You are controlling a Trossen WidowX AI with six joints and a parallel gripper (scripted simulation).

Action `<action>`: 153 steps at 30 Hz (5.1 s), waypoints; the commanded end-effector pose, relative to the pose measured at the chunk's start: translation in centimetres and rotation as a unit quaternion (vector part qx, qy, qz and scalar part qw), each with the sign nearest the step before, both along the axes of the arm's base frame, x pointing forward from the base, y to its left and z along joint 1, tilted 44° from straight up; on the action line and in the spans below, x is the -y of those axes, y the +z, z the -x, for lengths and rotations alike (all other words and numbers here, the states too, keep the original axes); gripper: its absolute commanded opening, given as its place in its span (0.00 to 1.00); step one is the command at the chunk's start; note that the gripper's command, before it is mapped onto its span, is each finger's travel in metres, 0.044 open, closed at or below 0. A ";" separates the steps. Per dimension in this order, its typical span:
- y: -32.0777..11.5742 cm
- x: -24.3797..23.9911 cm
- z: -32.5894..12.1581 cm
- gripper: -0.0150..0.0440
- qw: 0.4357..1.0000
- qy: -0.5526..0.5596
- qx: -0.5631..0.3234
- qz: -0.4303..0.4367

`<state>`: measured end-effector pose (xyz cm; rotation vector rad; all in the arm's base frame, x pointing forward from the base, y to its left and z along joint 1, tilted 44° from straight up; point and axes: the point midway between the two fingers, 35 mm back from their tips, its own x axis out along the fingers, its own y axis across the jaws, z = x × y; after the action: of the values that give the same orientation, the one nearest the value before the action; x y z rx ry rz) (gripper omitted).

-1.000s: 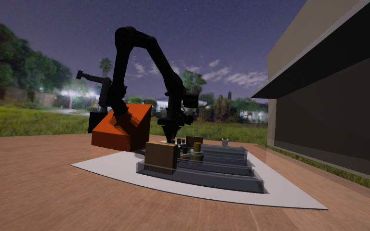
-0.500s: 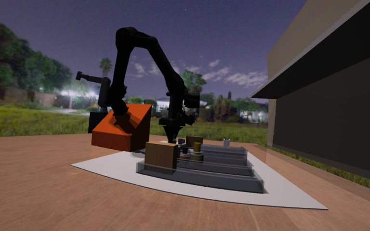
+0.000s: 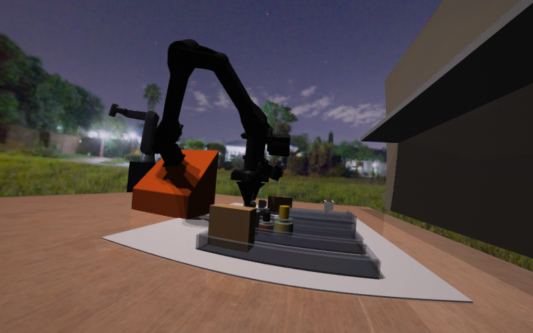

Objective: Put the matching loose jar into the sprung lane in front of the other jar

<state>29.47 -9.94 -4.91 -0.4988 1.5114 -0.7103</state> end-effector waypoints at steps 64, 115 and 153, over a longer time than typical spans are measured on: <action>0.9 0.1 -3.1 0.25 1.000 0.002 0.015 0.002; 0.7 0.3 -3.1 0.25 1.000 0.002 0.015 0.002; 0.7 0.4 -3.6 0.25 1.000 0.002 0.015 0.002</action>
<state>32.21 -10.27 -4.49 -0.4969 1.5085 -0.7109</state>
